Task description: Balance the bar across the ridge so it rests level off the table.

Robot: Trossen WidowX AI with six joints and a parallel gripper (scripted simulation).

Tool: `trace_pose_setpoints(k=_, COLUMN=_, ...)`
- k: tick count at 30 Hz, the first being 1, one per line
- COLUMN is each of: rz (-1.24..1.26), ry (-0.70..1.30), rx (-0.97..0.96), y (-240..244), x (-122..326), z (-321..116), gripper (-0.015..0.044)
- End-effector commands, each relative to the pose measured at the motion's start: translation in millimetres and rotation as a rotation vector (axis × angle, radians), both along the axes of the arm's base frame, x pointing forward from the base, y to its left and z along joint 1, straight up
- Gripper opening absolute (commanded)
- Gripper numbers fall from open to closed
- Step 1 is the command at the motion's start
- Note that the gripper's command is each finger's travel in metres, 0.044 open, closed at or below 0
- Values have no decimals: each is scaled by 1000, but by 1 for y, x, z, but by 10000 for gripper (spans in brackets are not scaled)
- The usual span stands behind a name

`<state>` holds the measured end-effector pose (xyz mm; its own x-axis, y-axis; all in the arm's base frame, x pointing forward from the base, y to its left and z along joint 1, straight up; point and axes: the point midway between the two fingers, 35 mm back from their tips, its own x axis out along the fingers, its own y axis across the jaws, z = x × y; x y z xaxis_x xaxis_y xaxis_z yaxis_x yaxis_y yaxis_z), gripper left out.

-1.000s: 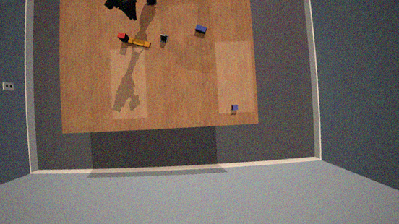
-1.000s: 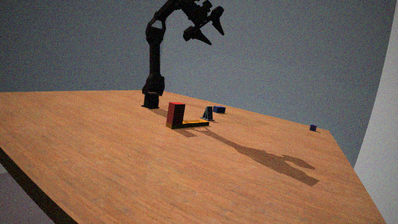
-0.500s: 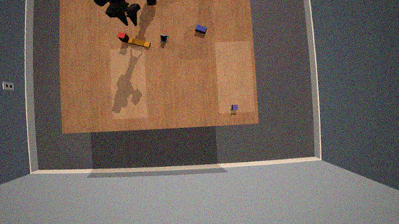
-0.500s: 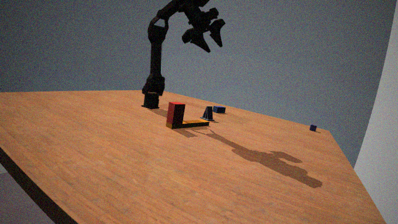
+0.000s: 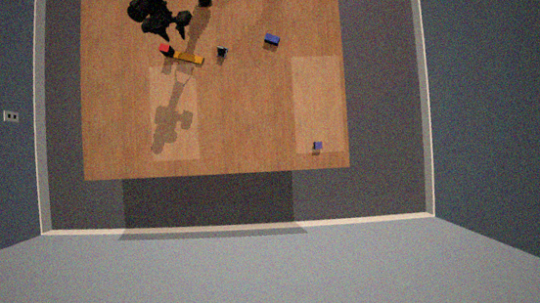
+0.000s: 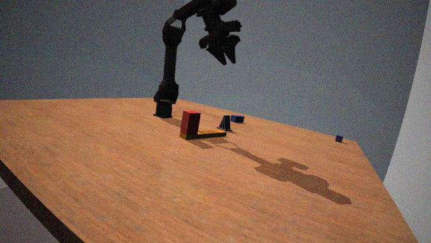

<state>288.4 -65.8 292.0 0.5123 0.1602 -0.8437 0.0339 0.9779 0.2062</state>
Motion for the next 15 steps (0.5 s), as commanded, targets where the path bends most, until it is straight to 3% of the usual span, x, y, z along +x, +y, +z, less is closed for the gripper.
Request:
trace_pose_setpoints(k=1, rz=101, ry=30, rx=-79, y=-5, x=1, z=-11, gripper=315)
trace_pose_setpoints(k=15, rz=449, ry=127, rx=-289, y=-21, x=1, z=-43, gripper=315)
